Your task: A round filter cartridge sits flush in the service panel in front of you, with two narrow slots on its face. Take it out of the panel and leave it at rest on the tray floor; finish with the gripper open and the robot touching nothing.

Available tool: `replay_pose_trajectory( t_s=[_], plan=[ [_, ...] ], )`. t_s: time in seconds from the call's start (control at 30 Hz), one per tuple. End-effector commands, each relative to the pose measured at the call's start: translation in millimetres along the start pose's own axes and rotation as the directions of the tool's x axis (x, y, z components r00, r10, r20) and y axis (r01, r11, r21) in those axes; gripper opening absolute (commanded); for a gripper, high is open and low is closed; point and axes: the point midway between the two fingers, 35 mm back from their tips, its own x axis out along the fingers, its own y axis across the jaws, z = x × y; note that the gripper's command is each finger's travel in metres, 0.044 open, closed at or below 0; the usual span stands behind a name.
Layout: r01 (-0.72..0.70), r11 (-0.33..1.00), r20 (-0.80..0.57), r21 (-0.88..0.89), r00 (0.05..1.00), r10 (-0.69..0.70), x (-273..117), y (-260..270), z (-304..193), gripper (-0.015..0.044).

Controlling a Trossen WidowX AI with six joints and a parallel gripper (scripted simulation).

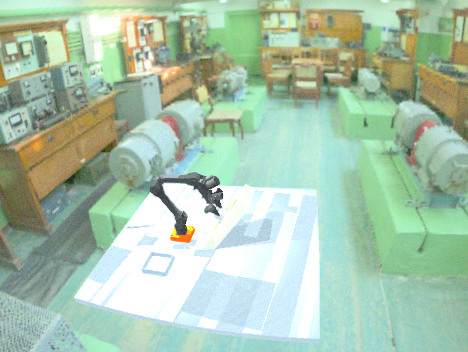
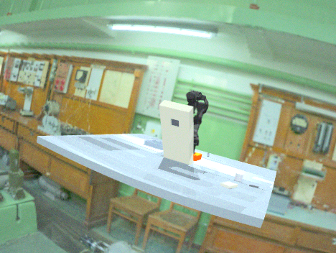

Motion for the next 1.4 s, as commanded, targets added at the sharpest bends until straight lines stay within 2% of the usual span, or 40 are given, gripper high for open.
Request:
replay_pose_trajectory(
  t_s=[0.0,0.57,0.8,1.03,1.37],
  plan=[
    [0.000,1.000,0.000,0.000,1.000,0.000,0,0,0,0.0298],
    [0.000,1.000,0.000,0.000,1.000,0.000,0,0,0,0.0185],
    [0.000,1.000,0.000,0.000,1.000,0.000,-4,0,8,0.0001],
    [-0.001,1.000,-0.001,0.000,1.000,0.001,-12,0,23,0.0000],
    [-0.001,1.000,-0.003,0.000,1.000,0.001,-55,1,28,0.0000]
  ],
)
